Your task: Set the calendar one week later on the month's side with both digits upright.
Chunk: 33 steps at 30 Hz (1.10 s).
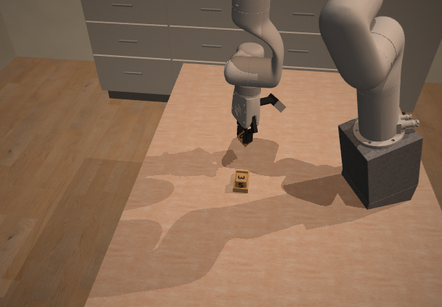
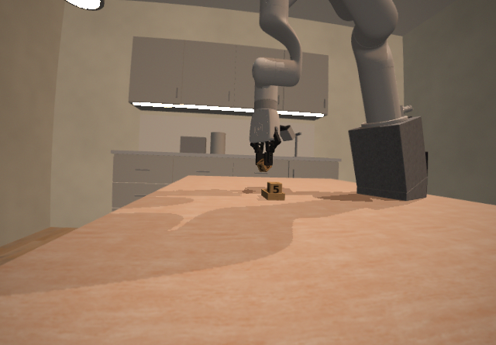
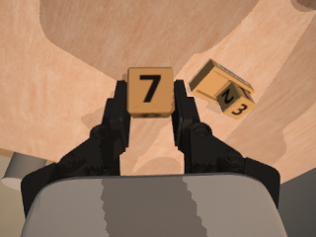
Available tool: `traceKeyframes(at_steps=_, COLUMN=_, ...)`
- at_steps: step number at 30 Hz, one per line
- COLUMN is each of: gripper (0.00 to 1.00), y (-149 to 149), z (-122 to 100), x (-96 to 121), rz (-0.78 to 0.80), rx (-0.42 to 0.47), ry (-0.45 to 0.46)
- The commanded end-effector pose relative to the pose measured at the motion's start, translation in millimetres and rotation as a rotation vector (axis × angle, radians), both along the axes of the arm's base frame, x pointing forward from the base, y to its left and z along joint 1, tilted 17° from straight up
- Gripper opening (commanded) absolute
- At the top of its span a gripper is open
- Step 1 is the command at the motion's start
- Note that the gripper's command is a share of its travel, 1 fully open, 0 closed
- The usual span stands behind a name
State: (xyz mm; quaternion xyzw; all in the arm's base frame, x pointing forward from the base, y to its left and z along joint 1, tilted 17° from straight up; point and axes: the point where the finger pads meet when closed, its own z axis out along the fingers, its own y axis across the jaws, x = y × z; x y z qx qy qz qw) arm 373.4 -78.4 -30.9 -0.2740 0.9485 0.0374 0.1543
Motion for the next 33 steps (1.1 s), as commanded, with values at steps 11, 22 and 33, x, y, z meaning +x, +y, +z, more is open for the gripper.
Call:
traceKeyframes(at_steps=11, gripper=0.29, y=0.7, z=2.5, x=-2.2, rz=-0.007, rx=0.008, ry=-0.068)
traceKeyframes(at_steps=22, gripper=0.29, y=3.9, z=-2.6, x=-8.8, rz=0.006, rx=0.093, ry=-0.144)
traceKeyframes(at_steps=33, gripper=0.29, y=-1.6, z=0.1, x=-5.8, rz=0.000, rx=0.146, ry=-0.291)
